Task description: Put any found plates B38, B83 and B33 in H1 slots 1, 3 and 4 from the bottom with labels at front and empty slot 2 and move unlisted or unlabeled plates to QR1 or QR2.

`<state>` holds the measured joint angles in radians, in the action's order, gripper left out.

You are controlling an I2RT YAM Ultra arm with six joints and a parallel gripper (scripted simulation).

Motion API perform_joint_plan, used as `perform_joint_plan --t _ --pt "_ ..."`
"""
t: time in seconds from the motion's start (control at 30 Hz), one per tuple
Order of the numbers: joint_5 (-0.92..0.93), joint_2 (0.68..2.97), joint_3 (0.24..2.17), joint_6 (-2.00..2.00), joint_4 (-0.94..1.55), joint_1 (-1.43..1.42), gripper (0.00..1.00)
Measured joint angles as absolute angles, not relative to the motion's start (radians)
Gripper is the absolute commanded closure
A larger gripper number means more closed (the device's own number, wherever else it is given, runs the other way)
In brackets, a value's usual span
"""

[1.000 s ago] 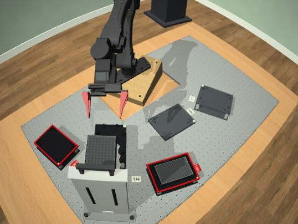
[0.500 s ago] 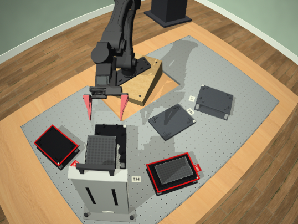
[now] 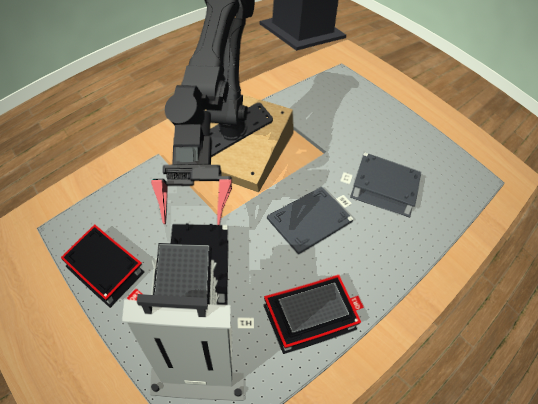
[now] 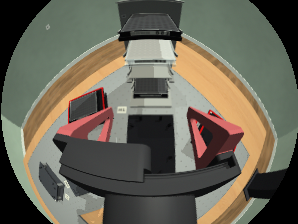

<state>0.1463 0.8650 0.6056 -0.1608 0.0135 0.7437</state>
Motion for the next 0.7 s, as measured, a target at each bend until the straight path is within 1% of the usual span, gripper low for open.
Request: perform_joint_plan --t 0.2,0.7 --pt "0.149 0.876 0.583 -0.162 -0.021 0.747 0.0" --pt "0.129 0.995 0.625 -0.159 -0.099 0.727 0.0"
